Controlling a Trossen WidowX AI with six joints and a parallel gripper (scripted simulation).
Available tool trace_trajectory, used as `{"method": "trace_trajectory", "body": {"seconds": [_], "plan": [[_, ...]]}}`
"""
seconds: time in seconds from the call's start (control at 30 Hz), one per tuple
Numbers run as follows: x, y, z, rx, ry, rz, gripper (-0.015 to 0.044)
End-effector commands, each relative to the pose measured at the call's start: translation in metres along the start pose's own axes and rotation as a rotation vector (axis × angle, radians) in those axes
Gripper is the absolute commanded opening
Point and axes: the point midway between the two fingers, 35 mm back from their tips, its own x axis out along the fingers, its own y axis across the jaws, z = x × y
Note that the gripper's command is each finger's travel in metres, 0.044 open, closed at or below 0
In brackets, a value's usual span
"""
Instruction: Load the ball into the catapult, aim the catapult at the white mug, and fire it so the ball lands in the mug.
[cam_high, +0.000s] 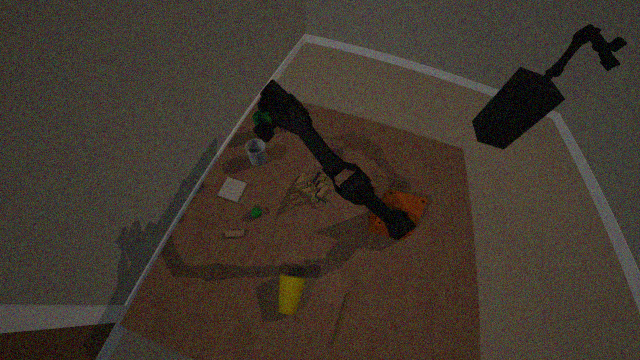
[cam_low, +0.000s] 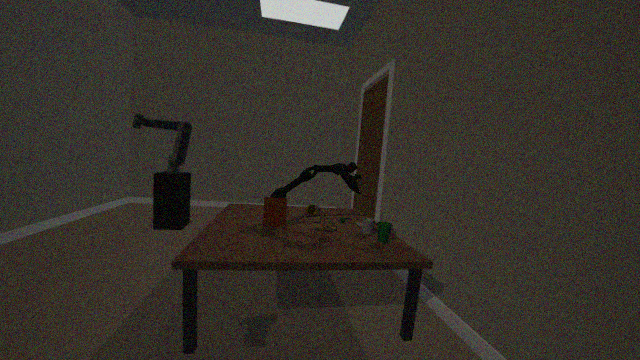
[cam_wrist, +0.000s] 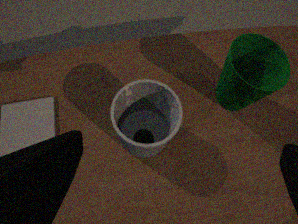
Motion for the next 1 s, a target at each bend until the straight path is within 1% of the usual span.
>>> {"method": "trace_trajectory", "body": {"seconds": [0.0, 0.97], "plan": [[0.0047, -0.0032, 0.0034, 0.031, -0.010, 0.023, 0.0440], [0.0076, -0.0094, 0.0033, 0.028, -0.016, 0.017, 0.0440]]}}
